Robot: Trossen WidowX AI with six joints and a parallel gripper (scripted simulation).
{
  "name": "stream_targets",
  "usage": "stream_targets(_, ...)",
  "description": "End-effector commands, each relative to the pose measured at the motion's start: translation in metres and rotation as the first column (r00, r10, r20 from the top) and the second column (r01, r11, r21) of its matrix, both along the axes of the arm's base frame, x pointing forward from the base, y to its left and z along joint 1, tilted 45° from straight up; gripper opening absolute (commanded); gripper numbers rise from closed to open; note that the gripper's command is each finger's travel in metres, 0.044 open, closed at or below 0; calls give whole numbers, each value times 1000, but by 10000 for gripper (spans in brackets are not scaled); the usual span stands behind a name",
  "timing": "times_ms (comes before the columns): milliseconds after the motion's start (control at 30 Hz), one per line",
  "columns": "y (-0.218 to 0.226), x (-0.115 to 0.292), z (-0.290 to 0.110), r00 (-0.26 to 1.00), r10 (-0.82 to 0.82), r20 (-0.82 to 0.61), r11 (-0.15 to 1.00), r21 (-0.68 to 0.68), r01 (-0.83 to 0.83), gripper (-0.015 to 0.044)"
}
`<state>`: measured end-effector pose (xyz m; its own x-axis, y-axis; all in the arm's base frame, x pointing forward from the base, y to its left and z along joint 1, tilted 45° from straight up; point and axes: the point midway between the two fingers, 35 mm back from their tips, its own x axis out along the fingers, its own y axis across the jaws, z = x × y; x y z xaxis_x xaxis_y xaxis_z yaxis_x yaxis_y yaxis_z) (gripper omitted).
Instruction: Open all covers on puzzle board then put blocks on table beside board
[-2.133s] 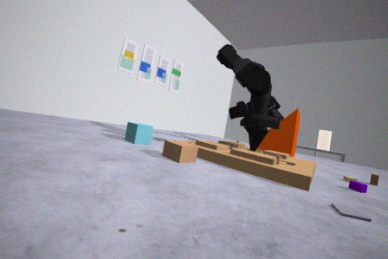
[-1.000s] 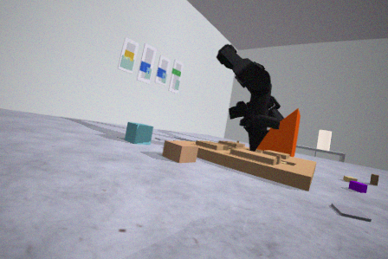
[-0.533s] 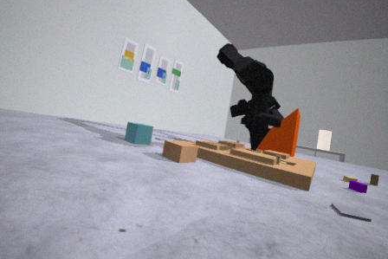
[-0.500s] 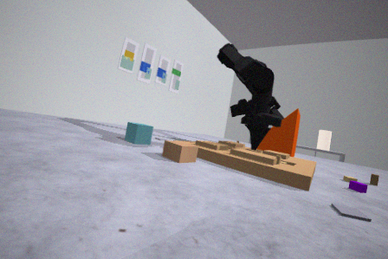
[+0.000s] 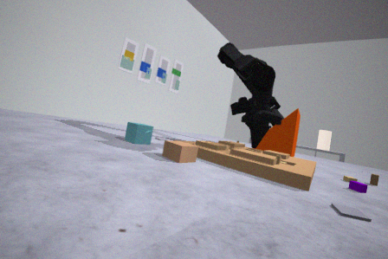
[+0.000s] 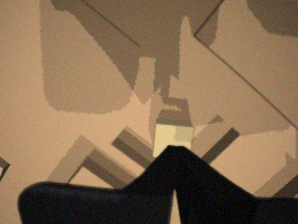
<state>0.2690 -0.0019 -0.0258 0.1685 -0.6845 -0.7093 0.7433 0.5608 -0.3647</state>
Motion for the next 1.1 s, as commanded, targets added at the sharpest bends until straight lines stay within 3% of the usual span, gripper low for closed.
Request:
stream_targets(0,1,1,1,1000,-3,3,1000,3,3,0)
stream_targets(1067,-7,3,-7,1000,-3,3,1000,2,3,0)
